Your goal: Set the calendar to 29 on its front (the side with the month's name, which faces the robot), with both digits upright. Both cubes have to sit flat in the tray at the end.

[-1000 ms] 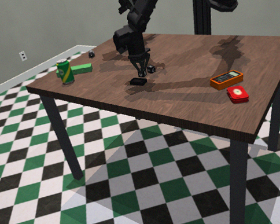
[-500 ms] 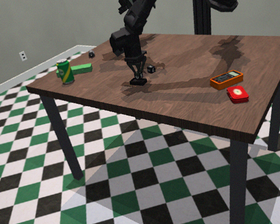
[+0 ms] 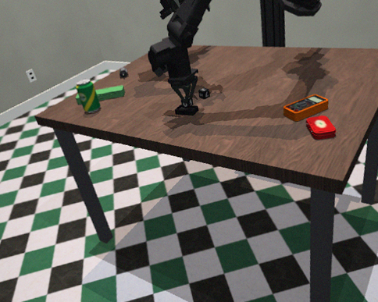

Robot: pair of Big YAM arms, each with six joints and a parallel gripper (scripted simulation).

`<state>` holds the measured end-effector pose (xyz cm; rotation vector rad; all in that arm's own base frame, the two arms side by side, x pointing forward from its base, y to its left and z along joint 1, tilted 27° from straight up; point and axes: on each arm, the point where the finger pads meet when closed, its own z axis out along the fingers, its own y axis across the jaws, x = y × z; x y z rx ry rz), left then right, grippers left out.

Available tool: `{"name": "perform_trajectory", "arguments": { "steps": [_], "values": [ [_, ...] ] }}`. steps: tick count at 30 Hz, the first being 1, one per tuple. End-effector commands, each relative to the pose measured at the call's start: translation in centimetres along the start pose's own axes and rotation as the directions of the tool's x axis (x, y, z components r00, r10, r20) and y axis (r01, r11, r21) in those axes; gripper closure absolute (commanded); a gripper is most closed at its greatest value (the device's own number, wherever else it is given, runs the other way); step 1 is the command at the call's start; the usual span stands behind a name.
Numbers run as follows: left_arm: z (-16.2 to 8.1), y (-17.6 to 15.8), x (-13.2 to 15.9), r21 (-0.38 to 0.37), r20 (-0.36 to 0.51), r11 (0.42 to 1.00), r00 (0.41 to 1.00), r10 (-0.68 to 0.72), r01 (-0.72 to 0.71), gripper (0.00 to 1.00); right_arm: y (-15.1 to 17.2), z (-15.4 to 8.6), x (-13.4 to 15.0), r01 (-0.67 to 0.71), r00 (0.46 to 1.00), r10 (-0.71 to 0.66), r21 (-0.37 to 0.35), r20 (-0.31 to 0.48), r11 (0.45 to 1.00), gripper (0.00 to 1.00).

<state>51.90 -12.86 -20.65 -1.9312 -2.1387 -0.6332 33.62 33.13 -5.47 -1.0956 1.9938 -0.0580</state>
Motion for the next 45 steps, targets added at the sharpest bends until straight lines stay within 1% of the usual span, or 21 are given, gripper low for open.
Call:
{"name": "perform_trajectory", "arguments": {
  "steps": [1, 17, 18, 19, 23, 24, 25, 32, 33, 34, 35, 42, 43, 45],
  "values": [
    [-0.1, -0.1, -0.2, -0.007, 0.007, 1.0, 1.0, -0.004, 0.004, 0.76, -0.1, 0.2, -1.0, -0.004, 1.0, 0.004, 0.002, 0.018, 1.0, 0.0],
    [0.1, -0.5, 0.0, -0.004, 0.003, 1.0, 1.0, 0.011, -0.011, 0.76, -0.1, 0.2, -1.0, -0.004, 1.0, 0.004, 0.002, 0.018, 1.0, 0.0],
    [1.0, -0.5, -0.1, 0.005, -0.002, 1.0, 1.0, 0.014, -0.013, 0.76, -0.1, 0.2, -1.0, -0.004, 1.0, 0.004, 0.002, 0.018, 1.0, 0.0],
    [1.2, 0.1, 0.1, 0.001, 0.001, 1.0, 1.0, 0.004, -0.004, 0.76, -0.1, 0.2, -1.0, -0.004, 1.0, 0.004, 0.002, 0.018, 1.0, 0.0],
    [2.3, -0.8, 0.6, 0.016, -0.006, 1.0, 1.0, 0.008, -0.008, 0.76, -0.1, 0.2, -1.0, -0.004, 1.0, 0.004, 0.002, 0.018, 1.0, 0.0],
    [0.1, 0.6, -0.3, -0.007, 0.005, 1.0, 1.0, -0.007, 0.007, 0.76, -0.1, 0.2, -1.0, -0.004, 1.0, 0.004, 0.002, 0.018, 1.0, 0.0],
    [-0.3, 0.7, -0.4, -0.007, 0.005, 1.0, 1.0, -0.011, 0.012, 0.76, -0.1, 0.2, -1.0, -0.004, 1.0, 0.004, 0.002, 0.018, 1.0, 0.0],
    [-0.3, 0.8, -0.4, -0.008, 0.006, 1.0, 1.0, -0.008, 0.008, 0.76, -0.1, 0.2, -1.0, -0.004, 1.0, 0.004, 0.002, 0.018, 1.0, 0.0],
    [0.1, 0.3, -0.3, -0.012, 0.007, 1.0, 1.0, 0.008, -0.008, 0.76, -0.1, 0.2, -1.0, -0.004, 1.0, 0.004, 0.002, 0.018, 1.0, 0.0],
    [1.2, -0.7, -0.4, 0.005, -0.001, 1.0, 1.0, 0.02, -0.02, 0.76, -0.1, 0.2, -1.0, -0.004, 1.0, 0.004, 0.002, 0.018, 1.0, 0.0],
    [1.2, -0.7, -0.4, 0.005, -0.001, 1.0, 1.0, 0.007, -0.007, 0.76, -0.1, 0.2, -1.0, -0.004, 1.0, 0.004, 0.002, 0.018, 1.0, 0.0],
    [1.2, -0.8, -0.3, 0.008, -0.003, 1.0, 1.0, 0.009, -0.009, 0.76, -0.1, 0.2, -1.0, -0.004, 1.0, 0.004, 0.002, 0.018, 1.0, 0.0],
    [0.2, -0.1, -0.2, -0.004, 0.004, 1.0, 1.0, 0.002, -0.002, 0.76, -0.1, 0.2, -1.0, -0.004, 1.0, 0.004, 0.002, 0.018, 1.0, 0.0],
    [0.2, -0.1, -0.2, -0.004, 0.004, 1.0, 1.0, 0.002, -0.002, 0.76, -0.1, 0.2, -1.0, -0.004, 1.0, 0.004, 0.002, 0.018, 1.0, 0.0]
  ]
}}
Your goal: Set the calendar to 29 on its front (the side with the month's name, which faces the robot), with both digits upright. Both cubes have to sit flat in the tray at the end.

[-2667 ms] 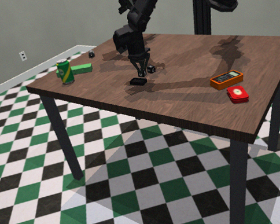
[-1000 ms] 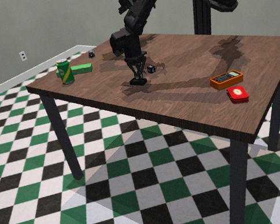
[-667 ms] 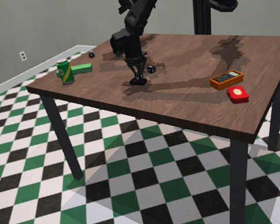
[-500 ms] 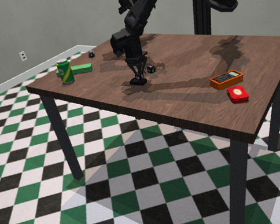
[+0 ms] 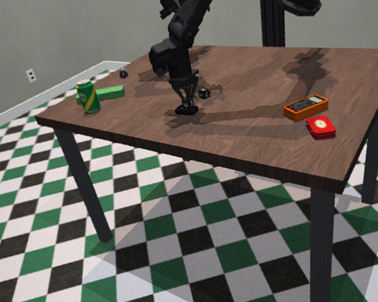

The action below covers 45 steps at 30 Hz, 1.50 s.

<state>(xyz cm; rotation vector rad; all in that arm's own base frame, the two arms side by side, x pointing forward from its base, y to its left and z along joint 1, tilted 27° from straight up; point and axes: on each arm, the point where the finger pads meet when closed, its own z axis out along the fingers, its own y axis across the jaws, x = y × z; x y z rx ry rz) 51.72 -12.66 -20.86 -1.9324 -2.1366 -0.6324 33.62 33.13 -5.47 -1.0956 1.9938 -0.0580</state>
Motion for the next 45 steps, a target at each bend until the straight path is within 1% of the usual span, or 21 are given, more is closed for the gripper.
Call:
{"name": "perform_trajectory", "arguments": {
  "steps": [1, 5, 6, 8, 9, 10, 15, 17, 19, 24, 25, 27, 37, 38, 40, 41, 43, 45],
  "values": [
    [0.0, 0.1, -0.3, -0.004, 0.004, 1.0, 1.0, 0.0, 0.0, 0.76, -0.1, 0.2, -1.0, -0.004, 1.0, 0.004, 0.002, 0.018, 1.0, 0.0],
    [0.0, 0.1, -0.3, -0.004, 0.004, 1.0, 1.0, 0.0, 0.0, 0.76, -0.1, 0.2, -1.0, -0.004, 1.0, 0.004, 0.002, 0.018, 1.0, 0.0],
    [0.2, -0.5, -0.1, -0.005, 0.003, 1.0, 1.0, 0.001, -0.001, 0.76, -0.1, 0.2, -1.0, -0.004, 1.0, 0.004, 0.002, 0.018, 1.0, 0.0],
    [0.1, -0.1, -0.2, -0.01, 0.006, 1.0, 1.0, 0.008, -0.008, 0.76, -0.1, 0.2, -1.0, -0.004, 1.0, 0.004, 0.002, 0.018, 1.0, 0.0],
    [1.4, -0.6, 0.0, 0.008, -0.003, 1.0, 1.0, 0.01, -0.01, 0.76, -0.1, 0.2, -1.0, -0.004, 1.0, 0.004, 0.002, 0.018, 1.0, 0.0],
    [1.7, -0.6, 0.4, 0.012, -0.005, 1.0, 1.0, 0.006, -0.006, 0.76, -0.1, 0.2, -1.0, -0.004, 1.0, 0.004, 0.002, 0.018, 1.0, 0.0],
    [2.9, -0.9, 0.5, 0.018, -0.007, 1.0, 1.0, 0.009, -0.008, 0.76, -0.1, 0.2, -1.0, -0.004, 1.0, 0.004, 0.002, 0.018, 1.0, 0.0],
    [2.9, -0.9, 0.5, 0.018, -0.007, 1.0, 1.0, 0.009, -0.008, 0.76, -0.1, 0.2, -1.0, -0.004, 1.0, 0.004, 0.002, 0.018, 1.0, 0.0],
    [3.1, 0.0, 0.1, 0.007, -0.002, 1.0, 1.0, 0.001, -0.001, 0.76, -0.1, 0.2, -1.0, -0.004, 1.0, 0.004, 0.002, 0.018, 1.0, 0.0],
    [4.1, -0.6, 0.3, 0.046, -0.01, 0.999, 1.0, -0.006, 0.007, 0.76, -0.1, 0.2, -1.0, -0.004, 1.0, 0.004, 0.002, 0.018, 1.0, 0.0],
    [2.1, 0.3, -0.4, 0.022, 0.002, 1.0, 1.0, -0.009, 0.009, 0.76, -0.1, 0.2, -1.0, -0.004, 1.0, 0.004, 0.002, 0.018, 1.0, 0.0],
    [0.6, 0.8, -0.4, 0.023, 0.002, 1.0, 1.0, -0.011, 0.011, 0.76, -0.1, 0.2, -1.0, -0.004, 1.0, 0.004, 0.002, 0.018, 1.0, 0.0],
    [0.6, 0.9, -0.4, 0.02, 0.001, 1.0, 1.0, -0.003, 0.003, 0.76, -0.1, 0.2, -1.0, -0.004, 1.0, 0.004, 0.002, 0.018, 1.0, 0.0],
    [0.9, 0.4, -0.4, 0.019, 0.001, 1.0, 1.0, -0.003, 0.003, 0.76, -0.1, 0.2, -1.0, -0.004, 1.0, 0.004, 0.002, 0.018, 1.0, 0.0],
    [0.4, 0.2, -1.1, 0.0, 0.007, 1.0, 1.0, 0.003, -0.003, 0.76, -0.1, 0.2, -1.0, -0.004, 1.0, 0.004, 0.002, 0.018, 1.0, 0.0],
    [0.4, -0.5, -1.1, 0.001, 0.002, 1.0, 1.0, 0.011, -0.011, 0.76, -0.1, 0.2, -1.0, -0.004, 1.0, 0.004, 0.002, 0.018, 1.0, 0.0],
    [0.4, -0.8, -1.0, -0.002, 0.001, 1.0, 1.0, 0.014, -0.014, 0.76, -0.1, 0.2, -1.0, -0.004, 1.0, 0.004, 0.002, 0.018, 1.0, 0.0],
    [0.8, -0.5, -0.2, 0.005, -0.002, 1.0, 1.0, -0.001, 0.001, 0.76, -0.1, 0.2, -1.0, -0.004, 1.0, 0.004, 0.002, 0.018, 1.0, 0.0]
  ]
}}
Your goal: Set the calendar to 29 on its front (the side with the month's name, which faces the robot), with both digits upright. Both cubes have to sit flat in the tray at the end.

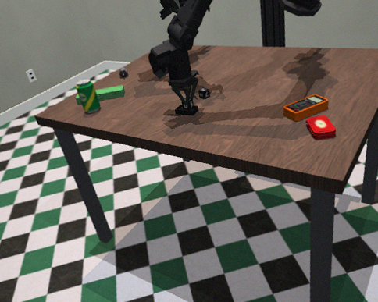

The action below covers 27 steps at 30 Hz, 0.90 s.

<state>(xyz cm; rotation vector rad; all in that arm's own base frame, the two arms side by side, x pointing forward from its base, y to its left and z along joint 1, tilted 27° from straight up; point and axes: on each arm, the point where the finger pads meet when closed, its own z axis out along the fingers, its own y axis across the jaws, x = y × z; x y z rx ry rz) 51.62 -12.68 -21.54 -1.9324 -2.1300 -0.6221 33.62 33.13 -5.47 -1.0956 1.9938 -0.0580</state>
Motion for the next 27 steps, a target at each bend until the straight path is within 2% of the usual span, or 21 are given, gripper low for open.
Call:
{"name": "perform_trajectory", "arguments": {
  "steps": [1, 15, 18, 19, 20, 27],
  "values": [
    [-0.1, 0.4, -0.2, -0.014, 0.005, 1.0, 1.0, -0.012, 0.013, 0.76, -0.1, 0.2, -1.0, -0.004, 1.0, 0.004, 0.002, 0.018, 1.0, 0.0],
    [-0.1, 0.3, -0.1, -0.008, 0.002, 1.0, 1.0, -0.009, 0.009, 0.76, -0.1, 0.2, -1.0, -0.004, 1.0, 0.004, 0.002, 0.018, 1.0, 0.0],
    [0.7, -0.1, 1.0, -0.003, -0.001, 1.0, 1.0, -0.004, 0.004, 0.76, -0.1, 0.2, -1.0, -0.004, 1.0, 0.004, 0.002, 0.018, 1.0, 0.0],
    [1.7, -0.7, 0.8, 0.011, -0.009, 1.0, 1.0, 0.004, -0.004, 0.76, -0.1, 0.2, -1.0, -0.004, 1.0, 0.004, 0.002, 0.018, 1.0, 0.0],
    [1.5, 0.6, 0.5, -0.008, 0.001, 1.0, 1.0, -0.006, 0.006, 0.76, -0.1, 0.2, -1.0, -0.004, 1.0, 0.004, 0.002, 0.018, 1.0, 0.0],
    [2.8, 0.6, 0.3, -0.007, -0.001, 1.0, 1.0, 0.001, -0.001, 0.76, -0.1, 0.2, -1.0, -0.004, 1.0, 0.004, 0.002, 0.018, 1.0, 0.0]
  ]
}}
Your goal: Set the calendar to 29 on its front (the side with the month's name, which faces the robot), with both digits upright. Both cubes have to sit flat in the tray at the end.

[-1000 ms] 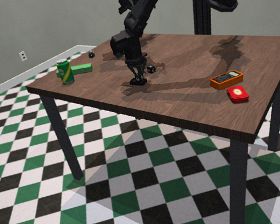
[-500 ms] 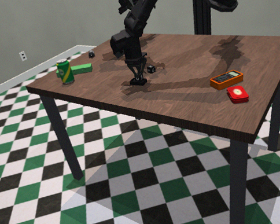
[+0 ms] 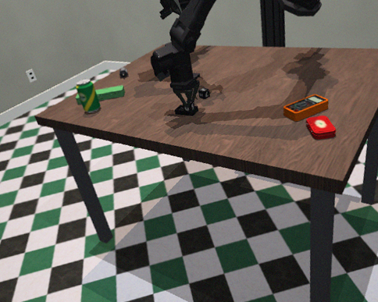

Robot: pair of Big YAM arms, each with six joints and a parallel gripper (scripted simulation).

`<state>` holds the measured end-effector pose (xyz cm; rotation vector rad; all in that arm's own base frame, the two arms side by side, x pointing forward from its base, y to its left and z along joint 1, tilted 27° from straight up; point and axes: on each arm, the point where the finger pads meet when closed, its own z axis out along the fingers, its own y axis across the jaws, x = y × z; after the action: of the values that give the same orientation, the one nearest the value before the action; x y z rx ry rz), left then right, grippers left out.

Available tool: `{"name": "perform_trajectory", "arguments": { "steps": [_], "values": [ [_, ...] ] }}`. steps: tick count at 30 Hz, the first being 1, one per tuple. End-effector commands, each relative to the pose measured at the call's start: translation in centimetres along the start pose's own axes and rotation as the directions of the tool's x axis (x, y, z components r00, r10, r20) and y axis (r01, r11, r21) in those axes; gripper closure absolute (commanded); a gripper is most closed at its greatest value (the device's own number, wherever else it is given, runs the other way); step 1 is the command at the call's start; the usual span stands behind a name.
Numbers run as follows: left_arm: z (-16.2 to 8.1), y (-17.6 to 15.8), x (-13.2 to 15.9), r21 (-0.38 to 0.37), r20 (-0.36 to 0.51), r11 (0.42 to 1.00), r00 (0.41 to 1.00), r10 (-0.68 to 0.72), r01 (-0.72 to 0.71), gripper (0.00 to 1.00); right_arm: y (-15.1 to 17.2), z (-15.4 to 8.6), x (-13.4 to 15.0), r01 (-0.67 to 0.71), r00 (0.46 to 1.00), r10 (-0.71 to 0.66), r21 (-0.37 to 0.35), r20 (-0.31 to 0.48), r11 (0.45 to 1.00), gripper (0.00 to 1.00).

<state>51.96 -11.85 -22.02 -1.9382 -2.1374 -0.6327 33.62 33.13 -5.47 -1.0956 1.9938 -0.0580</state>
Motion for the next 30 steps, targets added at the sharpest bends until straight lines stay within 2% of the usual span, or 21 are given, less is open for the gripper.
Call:
{"name": "perform_trajectory", "arguments": {
  "steps": [1, 7, 9, 10, 18, 20, 21, 25, 27, 30],
  "values": [
    [2.3, 0.2, -0.2, 0.006, -0.007, 1.0, 1.0, 0.005, -0.005, 0.76, -0.1, 0.2, -1.0, -0.004, 1.0, 0.004, 0.002, 0.018, 1.0, 0.0],
    [2.8, -0.1, -0.1, 0.021, -0.01, 1.0, 1.0, 0.017, -0.017, 0.76, -0.1, 0.2, -1.0, -0.004, 1.0, 0.004, 0.002, 0.018, 1.0, 0.0],
    [0.3, 0.7, -0.4, 0.005, -0.003, 1.0, 1.0, 0.024, -0.024, 0.76, -0.1, 0.2, -1.0, -0.004, 1.0, 0.004, 0.002, 0.018, 1.0, 0.0],
    [-0.1, 0.9, -0.3, 0.005, -0.003, 1.0, 1.0, 0.018, -0.018, 0.76, -0.1, 0.2, -1.0, -0.004, 1.0, 0.004, 0.002, 0.018, 1.0, 0.0],
    [-0.1, 0.9, -0.3, 0.004, -0.002, 1.0, 1.0, 0.017, -0.017, 0.76, -0.1, 0.2, -1.0, -0.004, 1.0, 0.004, 0.002, 0.018, 1.0, 0.0],
    [-0.1, 0.9, -0.3, 0.003, -0.001, 1.0, 1.0, 0.017, -0.017, 0.53, -0.1, 0.2, -1.0, -0.004, 1.0, 0.004, 0.002, 0.018, 1.0, 0.0],
    [0.1, 0.3, -0.1, 0.008, -0.004, 1.0, 1.0, 0.02, -0.02, 0.47, -0.1, 0.2, -1.0, -0.004, 1.0, 0.004, 0.002, 0.018, 1.0, 0.0],
    [-0.7, 0.9, 0.0, 0.019, -0.009, 0.999, 1.0, 0.027, -0.027, 0.47, -0.1, 0.2, -1.0, -0.004, 1.0, 0.004, 0.002, 0.018, 1.0, 0.0],
    [-1.9, 1.7, 0.3, 0.007, -0.003, 1.0, 1.0, 0.029, -0.029, 0.47, -0.1, 0.2, -1.0, -0.004, 1.0, 0.004, 0.002, 0.018, 1.0, 0.0],
    [-2.2, 1.7, 0.3, 0.007, -0.002, 1.0, 1.0, 0.02, -0.02, 0.47, -0.1, 0.2, -1.0, -0.004, 1.0, 0.004, 0.002, 0.018, 1.0, 0.0]
  ]
}}
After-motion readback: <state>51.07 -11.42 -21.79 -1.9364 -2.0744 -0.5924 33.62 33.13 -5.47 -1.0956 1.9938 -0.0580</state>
